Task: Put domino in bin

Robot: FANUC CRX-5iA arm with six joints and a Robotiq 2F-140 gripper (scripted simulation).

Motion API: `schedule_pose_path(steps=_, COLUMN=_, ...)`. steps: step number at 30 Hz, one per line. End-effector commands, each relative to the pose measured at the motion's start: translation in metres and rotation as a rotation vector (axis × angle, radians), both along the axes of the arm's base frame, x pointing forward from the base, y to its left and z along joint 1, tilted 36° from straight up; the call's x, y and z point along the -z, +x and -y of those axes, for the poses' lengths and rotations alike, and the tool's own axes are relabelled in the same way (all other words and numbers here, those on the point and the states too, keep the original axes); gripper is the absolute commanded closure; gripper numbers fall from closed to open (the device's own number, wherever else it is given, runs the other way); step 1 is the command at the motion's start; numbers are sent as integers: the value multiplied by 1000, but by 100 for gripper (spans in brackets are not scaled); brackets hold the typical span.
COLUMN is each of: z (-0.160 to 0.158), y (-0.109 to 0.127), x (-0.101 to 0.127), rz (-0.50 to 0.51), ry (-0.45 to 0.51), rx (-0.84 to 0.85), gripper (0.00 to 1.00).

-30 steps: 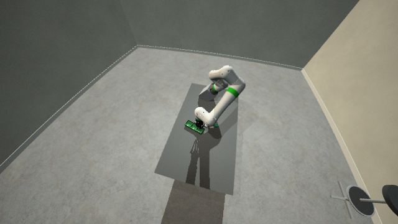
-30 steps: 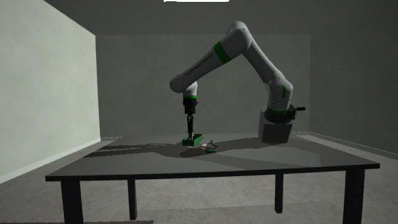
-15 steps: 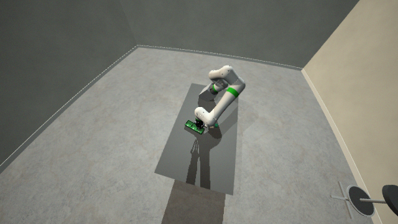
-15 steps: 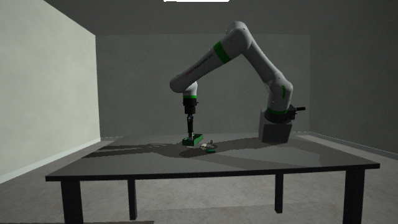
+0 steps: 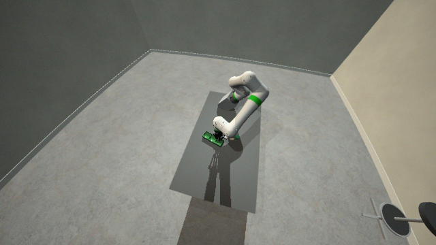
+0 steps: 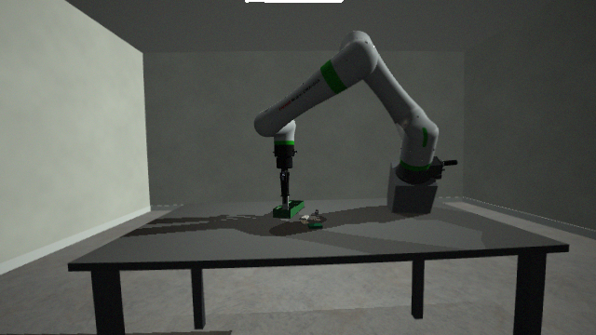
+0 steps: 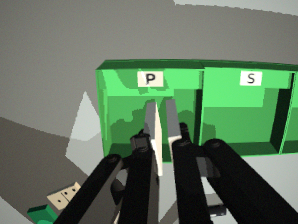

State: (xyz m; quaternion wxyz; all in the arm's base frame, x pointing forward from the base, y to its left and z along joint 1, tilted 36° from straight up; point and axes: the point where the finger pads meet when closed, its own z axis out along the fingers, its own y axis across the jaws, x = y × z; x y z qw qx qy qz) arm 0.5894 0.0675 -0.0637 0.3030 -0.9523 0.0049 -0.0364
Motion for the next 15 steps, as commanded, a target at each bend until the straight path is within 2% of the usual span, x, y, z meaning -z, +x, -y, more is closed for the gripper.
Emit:
schedule_pose_path(steps=1, z=2, y=0, x=-3, rz=0, ry=0, rx=0, gripper=95)
schedule_pose_path(steps=15, z=13, y=-1, x=-18, rz=0, ry=0, rx=0, gripper=95)
